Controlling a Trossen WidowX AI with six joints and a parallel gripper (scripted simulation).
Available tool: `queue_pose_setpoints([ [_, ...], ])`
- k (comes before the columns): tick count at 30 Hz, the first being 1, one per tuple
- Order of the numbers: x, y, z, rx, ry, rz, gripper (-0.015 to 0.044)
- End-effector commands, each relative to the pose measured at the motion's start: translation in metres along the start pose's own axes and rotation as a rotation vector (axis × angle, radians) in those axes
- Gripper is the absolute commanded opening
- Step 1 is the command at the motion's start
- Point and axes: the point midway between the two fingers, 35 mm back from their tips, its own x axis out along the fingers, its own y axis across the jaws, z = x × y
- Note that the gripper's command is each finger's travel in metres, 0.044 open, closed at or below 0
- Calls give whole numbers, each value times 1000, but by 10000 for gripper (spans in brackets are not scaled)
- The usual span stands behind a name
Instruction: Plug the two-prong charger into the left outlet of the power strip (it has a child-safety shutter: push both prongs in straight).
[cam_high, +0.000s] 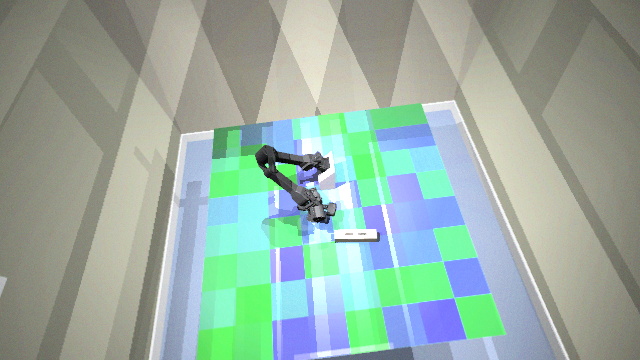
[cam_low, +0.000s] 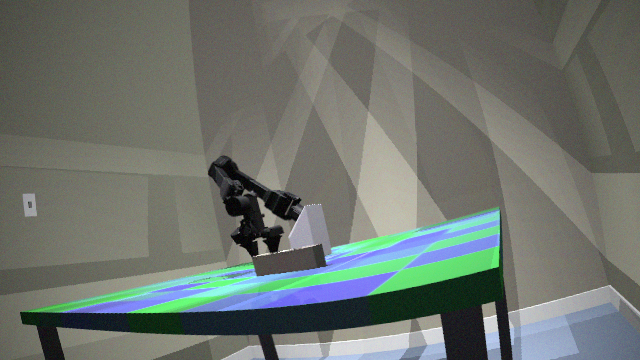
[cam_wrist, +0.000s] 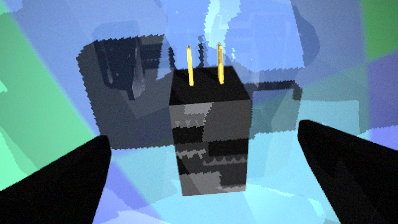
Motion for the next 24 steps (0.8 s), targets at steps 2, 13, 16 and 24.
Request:
queue_pose_setpoints([
  [2, 10, -1, -2, -6, 5, -7, 440],
  [13, 18, -2, 0, 0, 1, -5, 414],
  [16, 18, -2, 0, 0, 1, -5, 335],
  [24, 18, -2, 0, 0, 1, -5, 125],
])
